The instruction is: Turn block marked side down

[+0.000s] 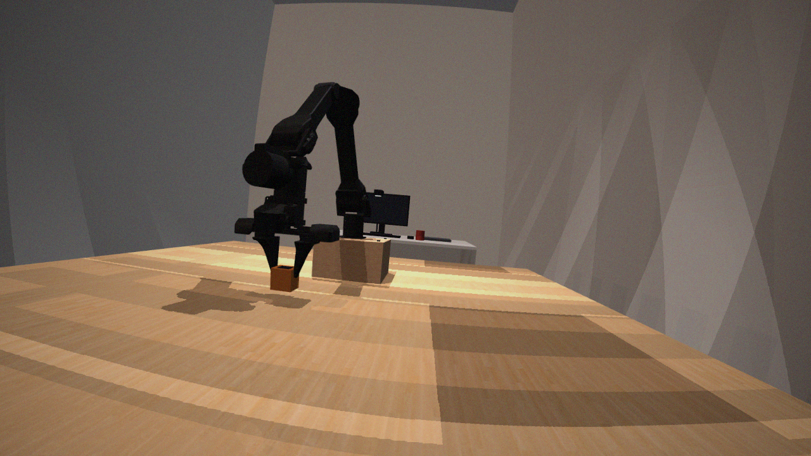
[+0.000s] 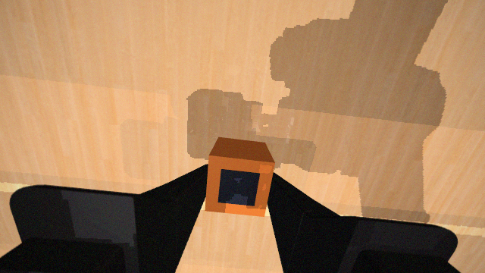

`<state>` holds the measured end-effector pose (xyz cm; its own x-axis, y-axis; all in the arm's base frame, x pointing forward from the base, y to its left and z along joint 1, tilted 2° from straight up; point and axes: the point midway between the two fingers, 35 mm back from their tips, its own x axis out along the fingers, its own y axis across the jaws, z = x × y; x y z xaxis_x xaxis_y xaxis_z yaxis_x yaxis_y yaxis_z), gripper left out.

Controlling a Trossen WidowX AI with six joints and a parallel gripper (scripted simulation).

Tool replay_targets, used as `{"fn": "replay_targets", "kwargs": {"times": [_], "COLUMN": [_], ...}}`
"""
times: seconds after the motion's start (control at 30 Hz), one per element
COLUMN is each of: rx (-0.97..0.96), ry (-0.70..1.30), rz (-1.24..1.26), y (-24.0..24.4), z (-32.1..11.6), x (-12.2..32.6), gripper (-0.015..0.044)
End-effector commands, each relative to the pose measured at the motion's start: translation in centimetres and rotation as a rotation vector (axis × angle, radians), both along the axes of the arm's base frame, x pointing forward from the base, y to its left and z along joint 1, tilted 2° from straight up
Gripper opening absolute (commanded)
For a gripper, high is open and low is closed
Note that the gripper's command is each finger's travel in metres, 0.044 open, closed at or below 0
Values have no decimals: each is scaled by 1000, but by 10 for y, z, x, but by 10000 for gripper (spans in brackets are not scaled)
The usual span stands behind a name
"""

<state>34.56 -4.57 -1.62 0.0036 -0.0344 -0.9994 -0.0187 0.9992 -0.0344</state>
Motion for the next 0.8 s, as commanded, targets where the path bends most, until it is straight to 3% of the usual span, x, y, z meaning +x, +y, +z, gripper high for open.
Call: {"fn": "replay_targets", "kwargs": {"times": [0.0, 0.77], "rx": [-5, 8], "ry": [-16, -347], "rz": [4, 11], "y": [-1, -2], "z": [11, -1], "x": [5, 6], "gripper": [0, 0]}}
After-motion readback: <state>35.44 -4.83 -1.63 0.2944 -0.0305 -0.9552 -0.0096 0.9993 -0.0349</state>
